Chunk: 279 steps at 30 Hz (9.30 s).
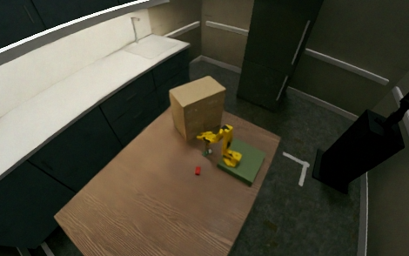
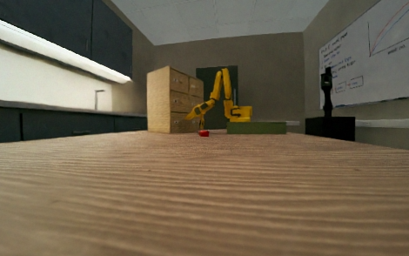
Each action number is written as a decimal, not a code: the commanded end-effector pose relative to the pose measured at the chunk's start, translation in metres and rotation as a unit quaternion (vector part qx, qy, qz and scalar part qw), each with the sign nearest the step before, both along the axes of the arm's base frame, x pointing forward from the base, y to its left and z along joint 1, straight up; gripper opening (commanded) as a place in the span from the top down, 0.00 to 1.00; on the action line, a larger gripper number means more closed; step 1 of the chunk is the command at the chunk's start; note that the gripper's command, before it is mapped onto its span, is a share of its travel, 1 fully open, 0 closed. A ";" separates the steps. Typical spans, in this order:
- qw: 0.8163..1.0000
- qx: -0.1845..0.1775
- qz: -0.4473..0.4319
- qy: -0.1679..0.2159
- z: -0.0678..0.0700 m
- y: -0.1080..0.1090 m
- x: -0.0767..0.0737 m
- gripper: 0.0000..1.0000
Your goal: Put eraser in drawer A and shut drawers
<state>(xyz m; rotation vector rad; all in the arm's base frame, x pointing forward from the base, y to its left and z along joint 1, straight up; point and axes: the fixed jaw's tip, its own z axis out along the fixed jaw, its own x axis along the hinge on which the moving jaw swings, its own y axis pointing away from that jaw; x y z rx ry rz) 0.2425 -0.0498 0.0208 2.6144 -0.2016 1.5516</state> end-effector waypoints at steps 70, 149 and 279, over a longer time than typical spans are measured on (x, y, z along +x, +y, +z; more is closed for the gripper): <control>1.000 -0.001 -0.018 -0.003 -0.020 -0.015 0.027 0.79; 1.000 0.003 -0.005 -0.004 -0.017 -0.005 0.020 1.00; 1.000 0.004 0.014 -0.004 -0.017 0.010 -0.012 1.00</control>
